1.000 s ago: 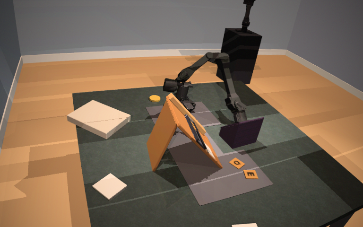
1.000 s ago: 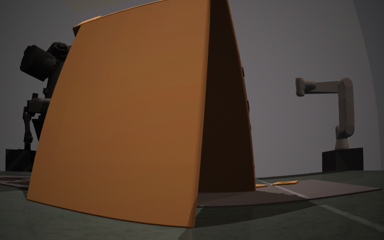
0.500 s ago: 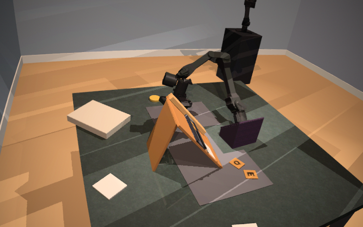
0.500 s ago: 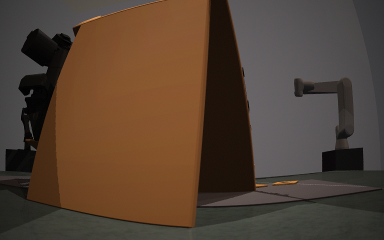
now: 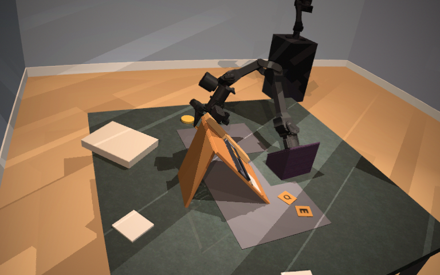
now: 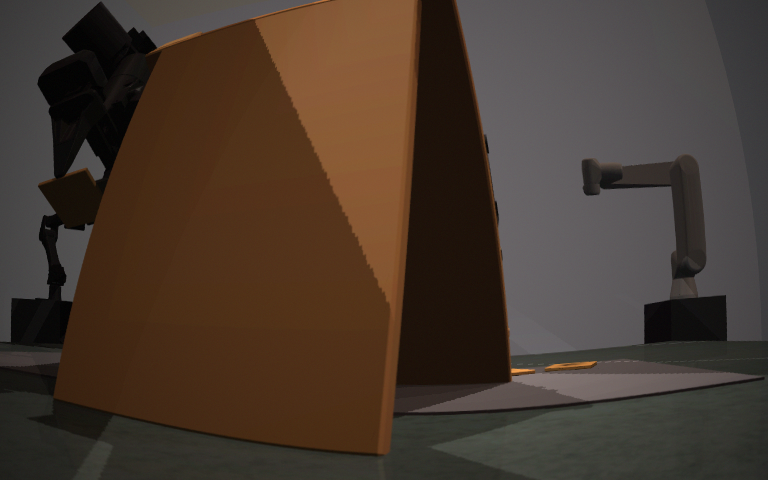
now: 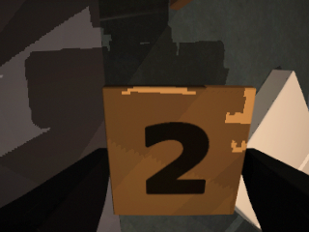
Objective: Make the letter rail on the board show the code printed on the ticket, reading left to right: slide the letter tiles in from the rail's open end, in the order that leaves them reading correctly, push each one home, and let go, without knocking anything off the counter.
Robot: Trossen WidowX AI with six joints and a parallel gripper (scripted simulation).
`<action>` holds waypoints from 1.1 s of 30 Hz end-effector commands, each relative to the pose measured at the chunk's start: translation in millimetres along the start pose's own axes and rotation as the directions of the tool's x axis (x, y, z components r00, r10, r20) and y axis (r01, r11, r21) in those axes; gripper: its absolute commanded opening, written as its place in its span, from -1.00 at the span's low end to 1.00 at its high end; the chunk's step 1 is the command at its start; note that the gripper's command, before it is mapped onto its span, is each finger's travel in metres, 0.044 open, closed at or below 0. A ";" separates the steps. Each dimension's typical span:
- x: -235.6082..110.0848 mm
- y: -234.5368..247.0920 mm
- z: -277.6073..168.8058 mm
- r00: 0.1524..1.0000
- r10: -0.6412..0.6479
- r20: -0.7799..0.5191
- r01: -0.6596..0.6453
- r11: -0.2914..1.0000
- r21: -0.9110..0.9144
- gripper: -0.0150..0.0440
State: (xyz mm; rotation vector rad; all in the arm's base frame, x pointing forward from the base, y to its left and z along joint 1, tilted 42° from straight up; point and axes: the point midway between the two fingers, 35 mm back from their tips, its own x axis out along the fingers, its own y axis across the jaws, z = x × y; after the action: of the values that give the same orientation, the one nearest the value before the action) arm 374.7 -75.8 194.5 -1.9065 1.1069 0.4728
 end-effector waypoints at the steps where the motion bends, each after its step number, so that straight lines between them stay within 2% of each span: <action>1: -15.3 -21.5 6.5 0.996 -0.088 0.028 0.086 0.994 0.062 -0.49; 17: -86.6 -90.1 37.6 0.903 -0.403 0.149 0.347 0.888 0.301 -0.49; 25: -96.7 -99.5 74.3 0.882 -0.419 0.217 0.341 0.883 0.321 -0.49; 33: -114.6 -106.1 100.6 0.857 -0.452 0.248 0.303 0.831 0.467 -0.49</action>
State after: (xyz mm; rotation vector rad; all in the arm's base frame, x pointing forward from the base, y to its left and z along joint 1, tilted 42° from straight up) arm 411.9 79.5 263.7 -1.5945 0.5295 0.3181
